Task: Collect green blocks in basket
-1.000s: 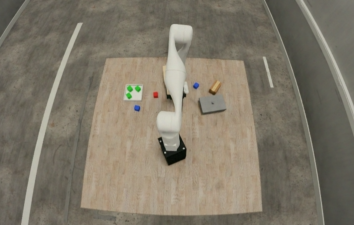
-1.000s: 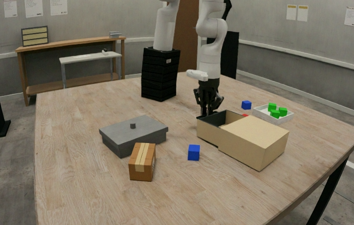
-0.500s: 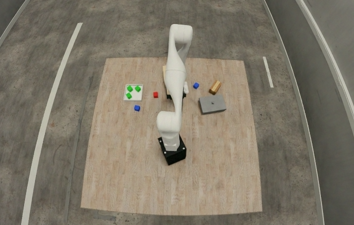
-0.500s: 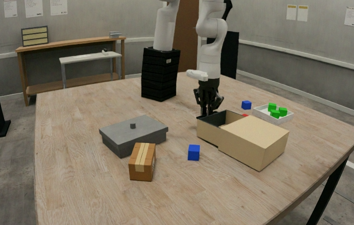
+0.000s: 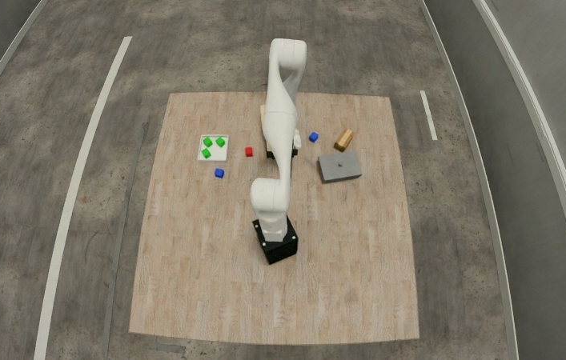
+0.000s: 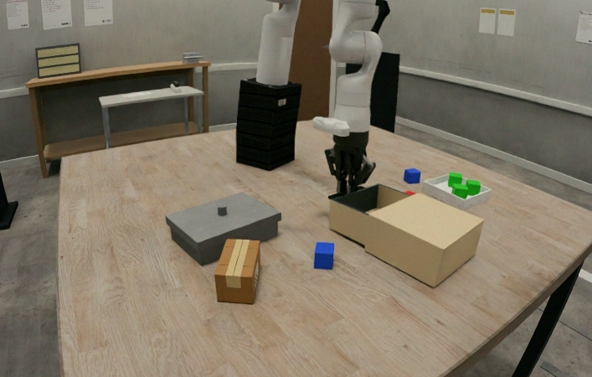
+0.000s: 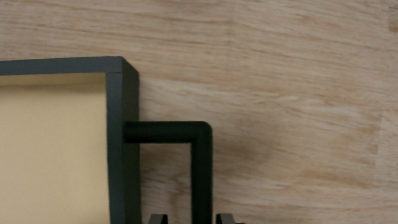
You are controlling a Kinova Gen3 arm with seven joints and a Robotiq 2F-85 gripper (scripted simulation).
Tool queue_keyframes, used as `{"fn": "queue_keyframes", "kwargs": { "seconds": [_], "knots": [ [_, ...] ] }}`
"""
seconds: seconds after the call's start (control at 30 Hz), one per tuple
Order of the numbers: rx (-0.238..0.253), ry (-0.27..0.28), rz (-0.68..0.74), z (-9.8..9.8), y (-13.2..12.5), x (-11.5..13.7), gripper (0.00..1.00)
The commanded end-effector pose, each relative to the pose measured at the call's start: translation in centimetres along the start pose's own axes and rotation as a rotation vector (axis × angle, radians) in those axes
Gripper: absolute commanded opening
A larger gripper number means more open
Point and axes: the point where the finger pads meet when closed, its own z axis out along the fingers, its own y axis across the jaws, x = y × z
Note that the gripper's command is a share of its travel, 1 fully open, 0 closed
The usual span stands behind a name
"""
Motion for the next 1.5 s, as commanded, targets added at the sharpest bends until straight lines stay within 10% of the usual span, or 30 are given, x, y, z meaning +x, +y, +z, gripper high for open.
{"fn": "queue_keyframes", "kwargs": {
  "seconds": [0.0, 1.47],
  "knots": [
    [0.001, 0.000, 0.000, -0.1, -0.2, 0.0, 0.30],
    [0.001, 0.000, 0.000, -0.5, -3.2, 0.0, 0.30]
  ]
}}
